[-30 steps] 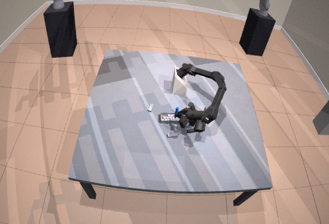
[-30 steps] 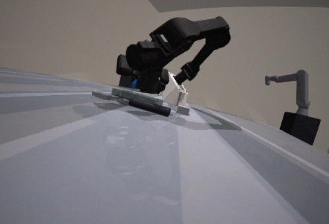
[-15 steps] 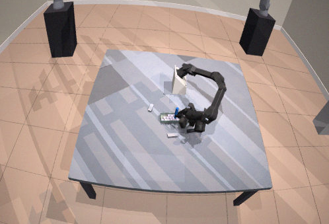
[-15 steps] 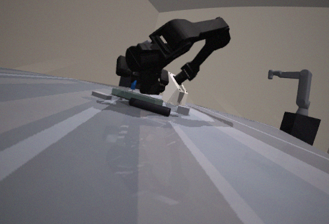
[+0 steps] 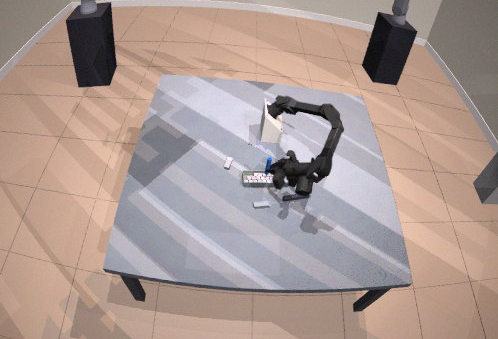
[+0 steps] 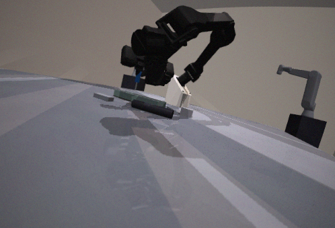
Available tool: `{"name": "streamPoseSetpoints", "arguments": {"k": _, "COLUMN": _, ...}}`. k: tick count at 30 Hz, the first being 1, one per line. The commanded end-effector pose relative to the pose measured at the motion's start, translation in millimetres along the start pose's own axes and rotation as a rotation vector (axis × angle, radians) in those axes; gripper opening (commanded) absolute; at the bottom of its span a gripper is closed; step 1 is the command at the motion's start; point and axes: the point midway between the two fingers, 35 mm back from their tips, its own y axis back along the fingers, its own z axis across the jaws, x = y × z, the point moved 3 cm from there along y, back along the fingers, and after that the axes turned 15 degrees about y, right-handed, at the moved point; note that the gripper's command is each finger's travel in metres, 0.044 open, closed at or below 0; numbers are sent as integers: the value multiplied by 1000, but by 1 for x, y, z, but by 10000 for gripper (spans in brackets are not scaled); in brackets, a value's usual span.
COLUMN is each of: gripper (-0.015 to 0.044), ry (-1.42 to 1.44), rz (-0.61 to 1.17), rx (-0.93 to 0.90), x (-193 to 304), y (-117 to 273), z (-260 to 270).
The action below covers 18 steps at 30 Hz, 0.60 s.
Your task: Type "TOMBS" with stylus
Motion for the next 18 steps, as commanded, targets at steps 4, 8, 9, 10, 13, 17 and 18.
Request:
{"name": "streamPoseSetpoints", "arguments": {"k": 4, "gripper": 71, "ry": -2, "rz": -1, "rx": 2, "x": 2, "y": 1, "z": 0}}
{"name": "streamPoseSetpoints", "arguments": {"k": 8, "gripper": 45, "ry": -2, "rz": -1, "rx": 2, "x": 2, "y": 1, "z": 0}}
{"name": "streamPoseSetpoints", "arguments": {"k": 9, "gripper": 38, "ry": -2, "rz": -1, "rx": 2, "x": 2, "y": 1, "z": 0}}
{"name": "streamPoseSetpoints", "arguments": {"k": 10, "gripper": 12, "ry": -1, "rz": 0, "rx": 2, "x": 3, "y": 0, "z": 0}}
{"name": "streamPoseSetpoints", "arguments": {"k": 13, "gripper": 0, "ry": 1, "rz": 2, "rx": 0, "x": 9, "y": -7, "z": -4}}
{"name": "streamPoseSetpoints", "arguments": {"k": 17, "gripper": 0, "ry": 5, "rz": 6, "rx": -3, "x": 24, "y": -23, "z": -12}}
{"name": "streamPoseSetpoints", "arguments": {"k": 18, "gripper": 0, "ry": 6, "rz": 7, "rx": -3, "x": 26, "y": -26, "z": -13}}
